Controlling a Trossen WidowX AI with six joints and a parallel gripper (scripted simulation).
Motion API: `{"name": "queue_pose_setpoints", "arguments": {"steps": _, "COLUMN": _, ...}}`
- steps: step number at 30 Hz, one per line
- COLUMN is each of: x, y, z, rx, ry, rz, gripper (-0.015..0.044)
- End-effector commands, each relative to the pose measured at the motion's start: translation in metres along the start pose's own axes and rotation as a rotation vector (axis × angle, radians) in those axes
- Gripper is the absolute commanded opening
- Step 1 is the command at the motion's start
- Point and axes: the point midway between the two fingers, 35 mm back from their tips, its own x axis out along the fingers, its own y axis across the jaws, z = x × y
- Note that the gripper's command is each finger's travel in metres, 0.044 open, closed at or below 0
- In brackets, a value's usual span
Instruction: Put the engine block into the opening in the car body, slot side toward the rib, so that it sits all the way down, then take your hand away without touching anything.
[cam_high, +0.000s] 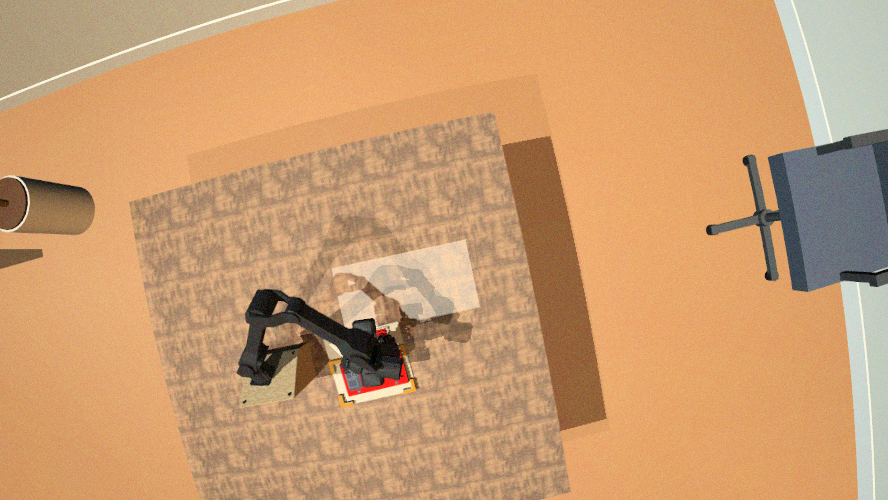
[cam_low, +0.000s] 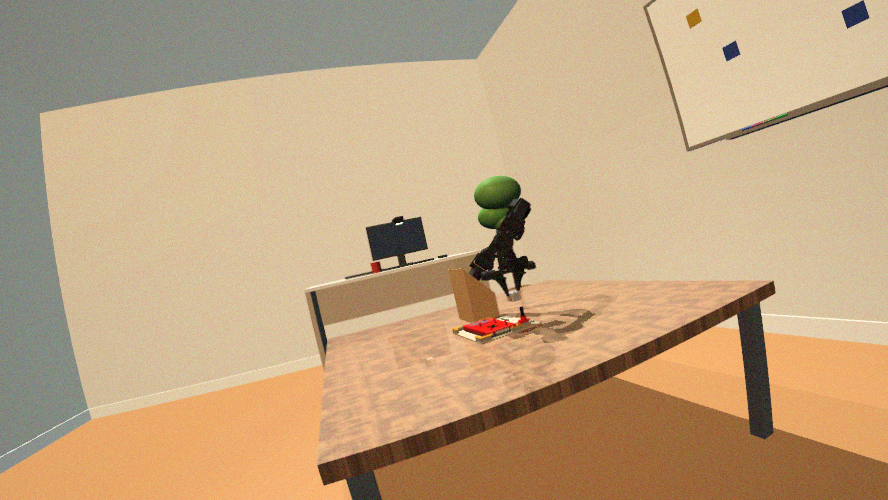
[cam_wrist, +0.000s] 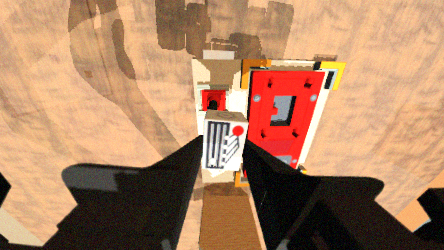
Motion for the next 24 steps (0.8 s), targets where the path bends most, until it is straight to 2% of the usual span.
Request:
{"name": "queue_pose_setpoints", "arguments": {"steps": 1, "x": 0.003, "y": -0.014, "z": 0.005, "rx": -0.028, "ry": -0.006, "rz": -0.007, "gripper": 0.0}}
{"name": "queue_pose_setpoints", "arguments": {"steps": 24, "x": 0.031, "y": -0.079, "z": 0.013, "rx": -0.084, "ry": 0.0, "rz": -0.012, "gripper": 0.0}}
